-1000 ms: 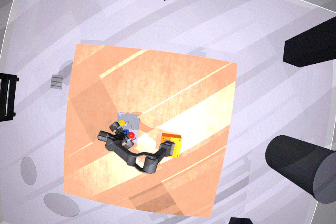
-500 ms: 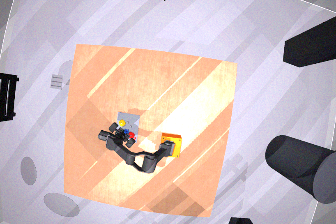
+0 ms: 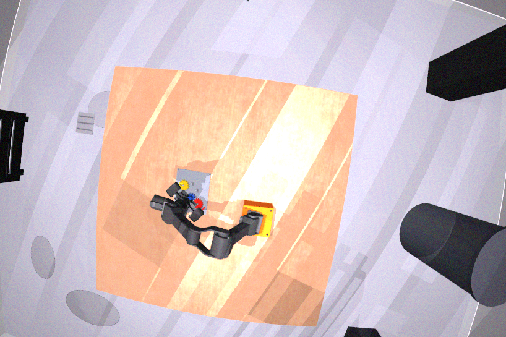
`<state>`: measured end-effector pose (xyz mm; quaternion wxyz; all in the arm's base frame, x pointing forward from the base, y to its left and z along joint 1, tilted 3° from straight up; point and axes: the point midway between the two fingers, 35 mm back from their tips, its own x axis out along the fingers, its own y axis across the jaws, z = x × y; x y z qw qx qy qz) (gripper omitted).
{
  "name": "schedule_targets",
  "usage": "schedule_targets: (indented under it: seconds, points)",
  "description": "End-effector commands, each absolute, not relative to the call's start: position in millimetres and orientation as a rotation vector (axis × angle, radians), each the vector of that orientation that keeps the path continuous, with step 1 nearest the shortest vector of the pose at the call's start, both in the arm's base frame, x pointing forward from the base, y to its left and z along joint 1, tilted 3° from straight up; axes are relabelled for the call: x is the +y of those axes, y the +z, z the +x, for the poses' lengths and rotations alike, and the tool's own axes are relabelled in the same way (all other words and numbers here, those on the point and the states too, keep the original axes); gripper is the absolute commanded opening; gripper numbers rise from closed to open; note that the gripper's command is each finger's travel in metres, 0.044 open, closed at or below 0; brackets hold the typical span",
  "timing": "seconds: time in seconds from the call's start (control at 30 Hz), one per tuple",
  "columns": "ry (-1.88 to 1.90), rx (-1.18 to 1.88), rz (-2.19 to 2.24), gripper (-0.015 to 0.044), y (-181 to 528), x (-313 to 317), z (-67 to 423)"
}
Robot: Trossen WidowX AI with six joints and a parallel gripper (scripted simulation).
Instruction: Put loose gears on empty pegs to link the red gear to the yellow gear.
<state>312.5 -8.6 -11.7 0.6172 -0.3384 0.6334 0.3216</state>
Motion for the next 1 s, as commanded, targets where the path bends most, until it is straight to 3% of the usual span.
schedule_targets:
  seconds: [0.0, 0.37, 0.97]
  points:
    - [0.657, 1.491, -0.702, 0.0, -18.9, -9.2, 310.4]
    - [0.493, 1.534, -0.541, 0.0, -23.6, -10.3, 310.2]
    - [0.828, 1.432, -0.868, 0.0, -27.4, -9.9, 309.6]
